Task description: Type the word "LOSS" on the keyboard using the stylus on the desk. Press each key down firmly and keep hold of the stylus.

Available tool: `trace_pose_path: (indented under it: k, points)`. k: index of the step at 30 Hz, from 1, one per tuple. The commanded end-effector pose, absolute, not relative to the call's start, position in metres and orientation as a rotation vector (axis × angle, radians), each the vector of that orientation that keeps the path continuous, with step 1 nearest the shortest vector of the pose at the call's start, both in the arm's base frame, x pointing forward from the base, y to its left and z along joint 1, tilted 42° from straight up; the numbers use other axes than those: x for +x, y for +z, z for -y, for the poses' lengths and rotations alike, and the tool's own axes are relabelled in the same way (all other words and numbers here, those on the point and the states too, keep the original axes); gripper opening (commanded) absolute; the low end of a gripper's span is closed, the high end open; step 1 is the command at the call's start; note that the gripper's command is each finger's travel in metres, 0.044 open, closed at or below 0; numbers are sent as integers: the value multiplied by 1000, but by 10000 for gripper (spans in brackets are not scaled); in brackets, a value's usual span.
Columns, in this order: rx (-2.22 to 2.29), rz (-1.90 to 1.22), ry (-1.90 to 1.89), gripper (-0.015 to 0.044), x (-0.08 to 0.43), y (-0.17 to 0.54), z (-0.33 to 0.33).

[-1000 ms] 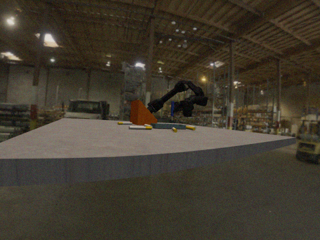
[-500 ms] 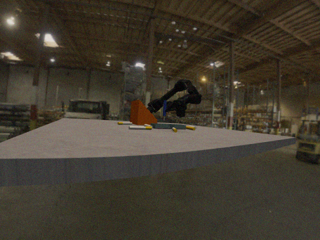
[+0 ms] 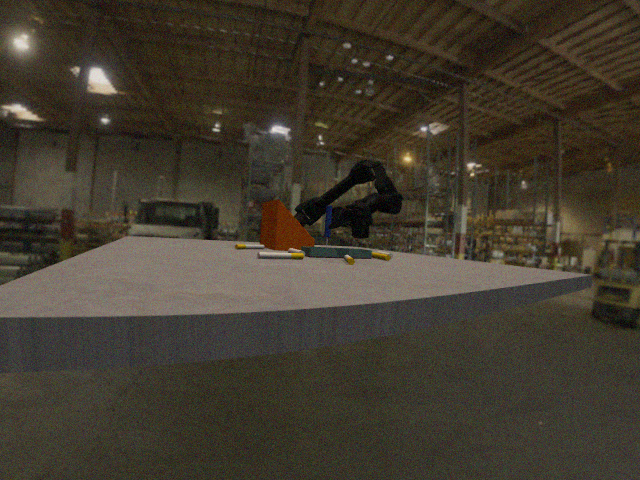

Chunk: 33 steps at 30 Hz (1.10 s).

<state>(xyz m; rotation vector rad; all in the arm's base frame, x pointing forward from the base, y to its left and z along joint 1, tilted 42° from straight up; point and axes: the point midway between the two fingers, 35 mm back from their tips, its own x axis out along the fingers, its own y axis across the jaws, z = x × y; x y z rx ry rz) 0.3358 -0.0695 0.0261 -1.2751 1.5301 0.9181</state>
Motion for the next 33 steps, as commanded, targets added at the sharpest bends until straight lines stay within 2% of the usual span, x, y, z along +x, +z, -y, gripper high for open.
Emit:
trace_pose_path:
  k: [1,33]
  points:
    - [-1273,-1532,915,81,336,25,69]
    - [-1272,-1532,915,81,337,15,60]
